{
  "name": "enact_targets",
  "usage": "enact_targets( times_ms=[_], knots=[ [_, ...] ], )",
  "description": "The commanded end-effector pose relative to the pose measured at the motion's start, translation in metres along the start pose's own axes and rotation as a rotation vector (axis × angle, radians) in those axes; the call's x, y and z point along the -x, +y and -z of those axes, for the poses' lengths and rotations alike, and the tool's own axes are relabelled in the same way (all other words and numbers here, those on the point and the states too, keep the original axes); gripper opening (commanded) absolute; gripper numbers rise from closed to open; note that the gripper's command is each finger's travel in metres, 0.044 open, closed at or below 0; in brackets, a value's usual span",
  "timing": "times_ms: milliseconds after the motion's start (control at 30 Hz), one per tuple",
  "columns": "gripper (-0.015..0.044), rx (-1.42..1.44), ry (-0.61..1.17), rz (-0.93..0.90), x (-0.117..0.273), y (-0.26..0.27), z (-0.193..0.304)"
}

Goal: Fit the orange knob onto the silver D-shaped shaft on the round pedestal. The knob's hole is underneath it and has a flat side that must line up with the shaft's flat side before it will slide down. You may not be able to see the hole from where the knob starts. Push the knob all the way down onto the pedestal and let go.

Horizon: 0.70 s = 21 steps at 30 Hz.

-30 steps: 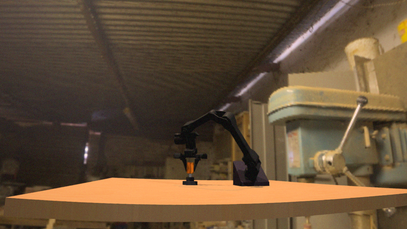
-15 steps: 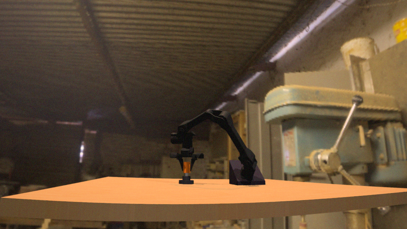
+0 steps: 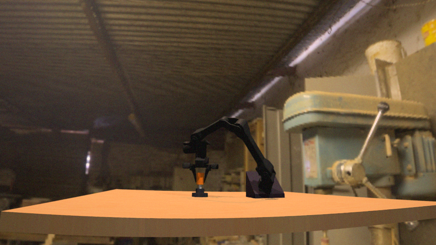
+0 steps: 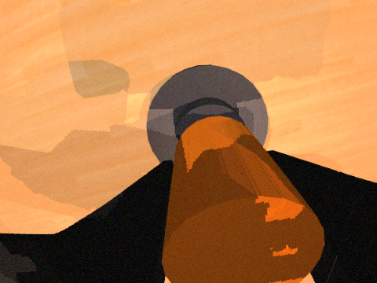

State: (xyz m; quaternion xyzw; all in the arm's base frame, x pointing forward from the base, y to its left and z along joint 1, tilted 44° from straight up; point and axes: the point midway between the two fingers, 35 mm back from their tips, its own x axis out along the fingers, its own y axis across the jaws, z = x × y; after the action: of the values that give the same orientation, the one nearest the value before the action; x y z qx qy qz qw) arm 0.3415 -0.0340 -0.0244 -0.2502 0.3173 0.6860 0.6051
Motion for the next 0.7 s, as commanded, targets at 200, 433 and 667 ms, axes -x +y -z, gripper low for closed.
enact_targets(
  times_ms=[200,433,667],
  knots=[
    [0.0000,0.117,0.002,0.001,-0.0023,-0.0012,0.0017],
    [0.0000,0.117,0.002,0.001,-0.0013,0.0010,0.0005],
    [0.0000,0.117,0.002,0.001,0.0014,-0.0004,-0.0006]
  ],
)
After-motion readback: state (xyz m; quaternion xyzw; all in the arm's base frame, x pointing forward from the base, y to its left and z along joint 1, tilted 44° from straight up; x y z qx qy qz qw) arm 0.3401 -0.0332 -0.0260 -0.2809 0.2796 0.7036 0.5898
